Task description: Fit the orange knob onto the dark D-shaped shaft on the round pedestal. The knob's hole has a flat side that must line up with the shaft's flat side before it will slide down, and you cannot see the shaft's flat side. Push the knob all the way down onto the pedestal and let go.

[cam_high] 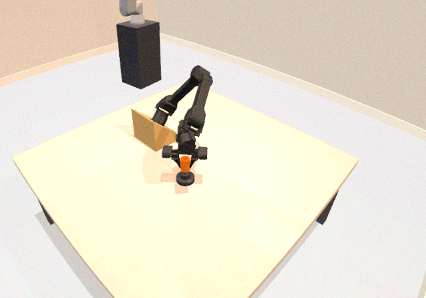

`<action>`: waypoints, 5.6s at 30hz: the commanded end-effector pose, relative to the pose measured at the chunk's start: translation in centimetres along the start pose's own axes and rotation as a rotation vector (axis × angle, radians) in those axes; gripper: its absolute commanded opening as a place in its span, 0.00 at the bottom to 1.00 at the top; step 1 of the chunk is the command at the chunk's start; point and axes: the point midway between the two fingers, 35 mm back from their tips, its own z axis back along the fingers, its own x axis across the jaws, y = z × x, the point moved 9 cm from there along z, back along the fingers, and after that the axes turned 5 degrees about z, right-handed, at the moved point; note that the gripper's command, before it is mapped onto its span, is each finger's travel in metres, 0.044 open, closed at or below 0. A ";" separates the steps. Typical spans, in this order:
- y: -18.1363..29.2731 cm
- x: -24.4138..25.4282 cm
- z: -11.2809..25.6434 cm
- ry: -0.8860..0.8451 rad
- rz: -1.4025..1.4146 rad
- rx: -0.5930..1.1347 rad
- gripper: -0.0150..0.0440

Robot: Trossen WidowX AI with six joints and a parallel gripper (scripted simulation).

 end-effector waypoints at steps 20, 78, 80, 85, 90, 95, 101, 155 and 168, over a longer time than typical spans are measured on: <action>0.1 -0.2 -0.1 0.000 -1.280 0.003 0.25; 0.3 -0.1 0.2 0.003 -2.553 0.003 0.25; 0.3 0.0 0.1 0.003 -2.624 0.003 0.25; 0.2 0.1 -0.2 0.003 -2.709 0.003 0.25; 0.1 0.1 -0.2 0.003 -2.709 0.003 0.25; 0.1 -0.1 0.1 0.003 -2.709 0.003 0.25; 0.2 -0.2 0.2 0.003 -2.709 0.003 0.25; 0.0 0.1 -0.2 0.003 -2.919 0.003 0.25; 0.1 0.0 -0.1 0.004 -2.919 0.003 0.25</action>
